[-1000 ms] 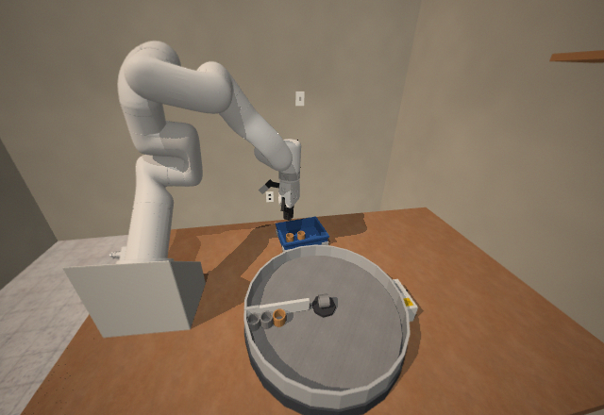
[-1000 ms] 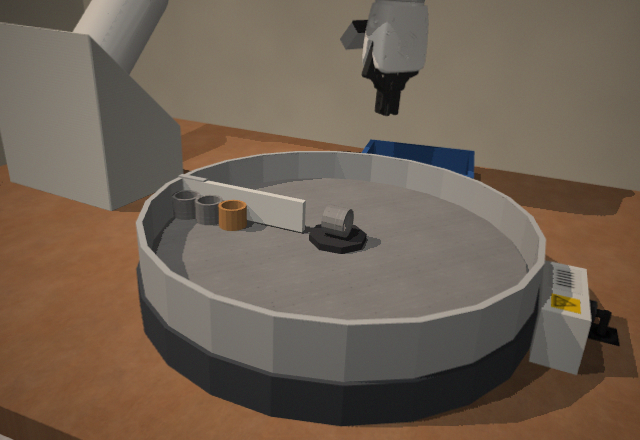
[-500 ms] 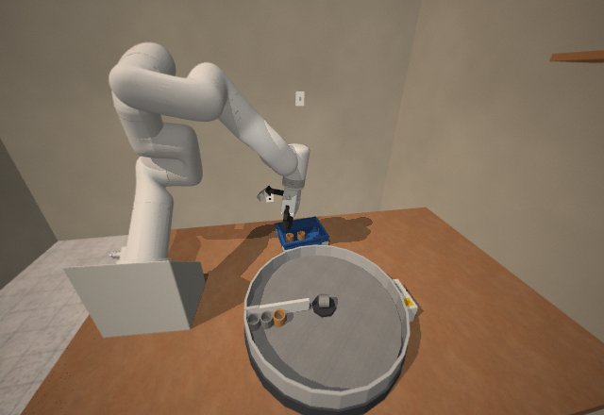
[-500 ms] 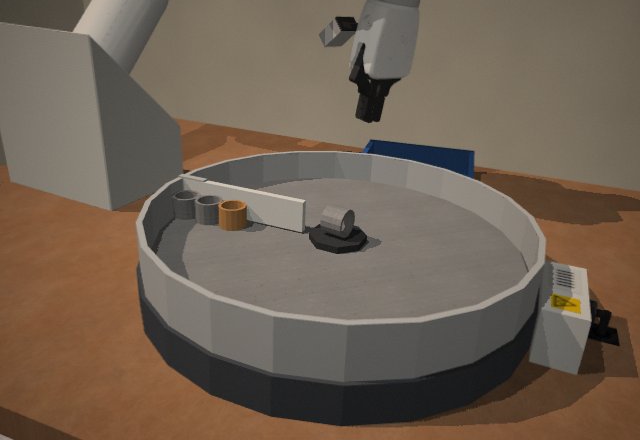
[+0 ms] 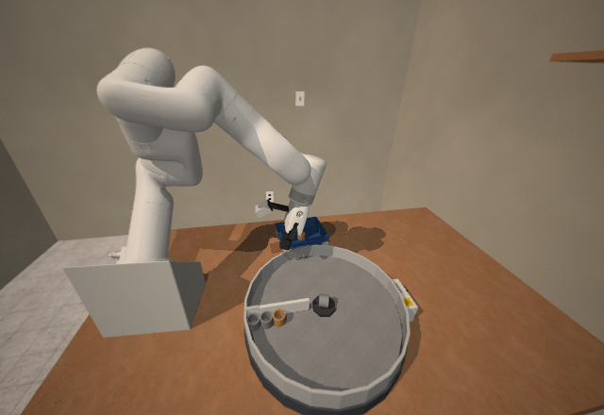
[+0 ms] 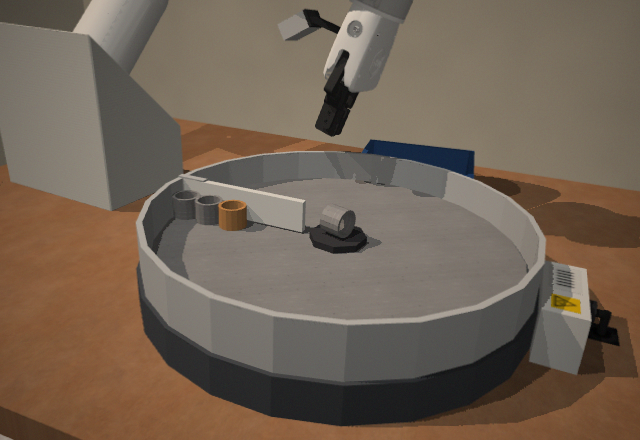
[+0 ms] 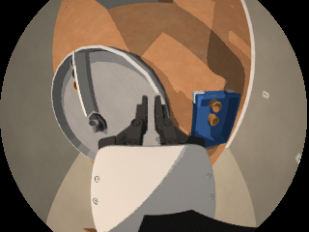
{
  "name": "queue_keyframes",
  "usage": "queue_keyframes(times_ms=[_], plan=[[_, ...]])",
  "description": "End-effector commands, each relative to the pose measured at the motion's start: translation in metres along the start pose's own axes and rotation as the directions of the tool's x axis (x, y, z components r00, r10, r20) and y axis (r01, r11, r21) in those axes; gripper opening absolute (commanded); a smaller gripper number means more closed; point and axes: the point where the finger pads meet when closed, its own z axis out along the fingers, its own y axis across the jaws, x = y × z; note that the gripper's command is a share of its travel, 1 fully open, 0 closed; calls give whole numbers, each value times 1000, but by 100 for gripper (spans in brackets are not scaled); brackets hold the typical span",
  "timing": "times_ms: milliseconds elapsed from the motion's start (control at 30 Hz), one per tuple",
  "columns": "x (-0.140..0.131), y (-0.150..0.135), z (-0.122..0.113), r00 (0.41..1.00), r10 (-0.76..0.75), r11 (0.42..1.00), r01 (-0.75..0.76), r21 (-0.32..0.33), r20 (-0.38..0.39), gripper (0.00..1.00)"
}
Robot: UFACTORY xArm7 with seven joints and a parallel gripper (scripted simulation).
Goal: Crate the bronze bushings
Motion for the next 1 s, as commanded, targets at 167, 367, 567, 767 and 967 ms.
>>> queue_keyframes(times_ms=[167, 367, 567, 767, 967], plan=[[3, -72, 8, 969, -212, 974, 221, 58, -127, 10], [11, -123, 15, 911, -345, 925, 370, 80, -225, 10], [14, -165, 21, 847, -440, 870, 484, 92, -300, 10], [16, -185, 23, 811, -481, 838, 537, 95, -333, 10], [17, -201, 25, 777, -514, 809, 580, 94, -364, 10]])
